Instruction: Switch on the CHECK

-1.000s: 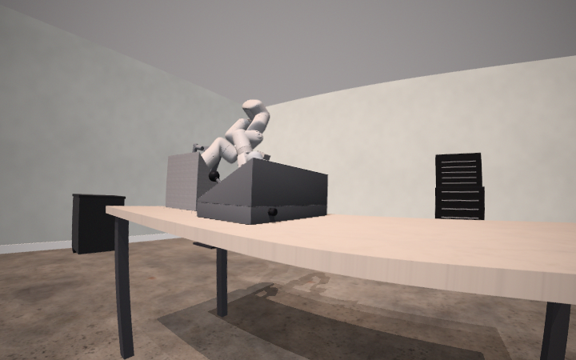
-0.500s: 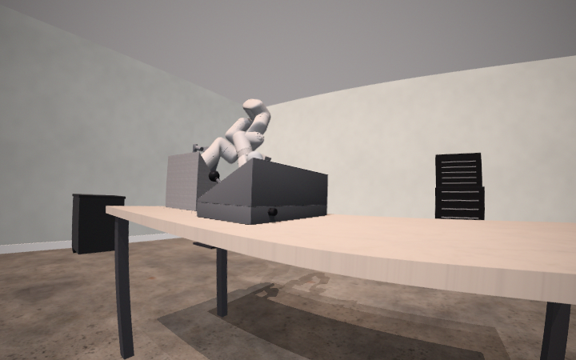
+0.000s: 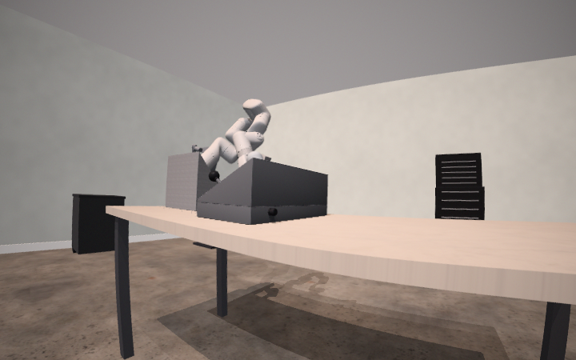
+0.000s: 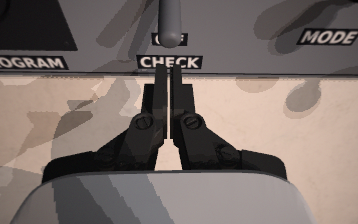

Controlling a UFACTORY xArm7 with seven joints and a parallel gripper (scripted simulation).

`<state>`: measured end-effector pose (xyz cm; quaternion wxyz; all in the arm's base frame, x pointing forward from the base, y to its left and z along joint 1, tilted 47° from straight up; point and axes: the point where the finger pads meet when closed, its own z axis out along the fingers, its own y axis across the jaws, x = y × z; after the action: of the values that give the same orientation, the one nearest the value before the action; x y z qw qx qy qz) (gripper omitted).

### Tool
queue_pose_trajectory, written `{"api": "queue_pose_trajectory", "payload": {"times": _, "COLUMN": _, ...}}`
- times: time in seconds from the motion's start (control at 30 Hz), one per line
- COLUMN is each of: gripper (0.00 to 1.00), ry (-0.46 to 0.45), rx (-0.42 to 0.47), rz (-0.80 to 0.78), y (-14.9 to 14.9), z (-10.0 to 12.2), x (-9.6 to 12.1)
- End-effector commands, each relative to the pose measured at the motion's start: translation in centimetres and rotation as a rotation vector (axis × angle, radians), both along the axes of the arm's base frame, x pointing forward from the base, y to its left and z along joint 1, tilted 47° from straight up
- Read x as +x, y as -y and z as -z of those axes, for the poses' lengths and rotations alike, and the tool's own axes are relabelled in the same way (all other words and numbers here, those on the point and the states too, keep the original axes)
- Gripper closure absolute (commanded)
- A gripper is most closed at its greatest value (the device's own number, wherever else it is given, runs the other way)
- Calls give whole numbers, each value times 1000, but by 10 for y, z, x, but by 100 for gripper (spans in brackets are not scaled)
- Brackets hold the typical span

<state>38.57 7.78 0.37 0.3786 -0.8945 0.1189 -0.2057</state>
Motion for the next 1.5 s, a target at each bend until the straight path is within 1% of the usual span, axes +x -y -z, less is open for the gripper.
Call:
{"api": "queue_pose_trajectory", "payload": {"times": 0.0, "gripper": 100, "ry": 1, "rx": -1, "rz": 3, "y": 2, "z": 0, "x": 1}}
{"api": "queue_pose_trajectory", "payload": {"times": 1.0, "gripper": 100, "ry": 1, "rx": -1, "rz": 3, "y": 3, "z": -1, "x": 2}}
{"api": "queue_pose_trajectory", "payload": {"times": 1.47, "gripper": 100, "ry": 1, "rx": -1, "rz": 3, "y": 5, "z": -2, "x": 7}}
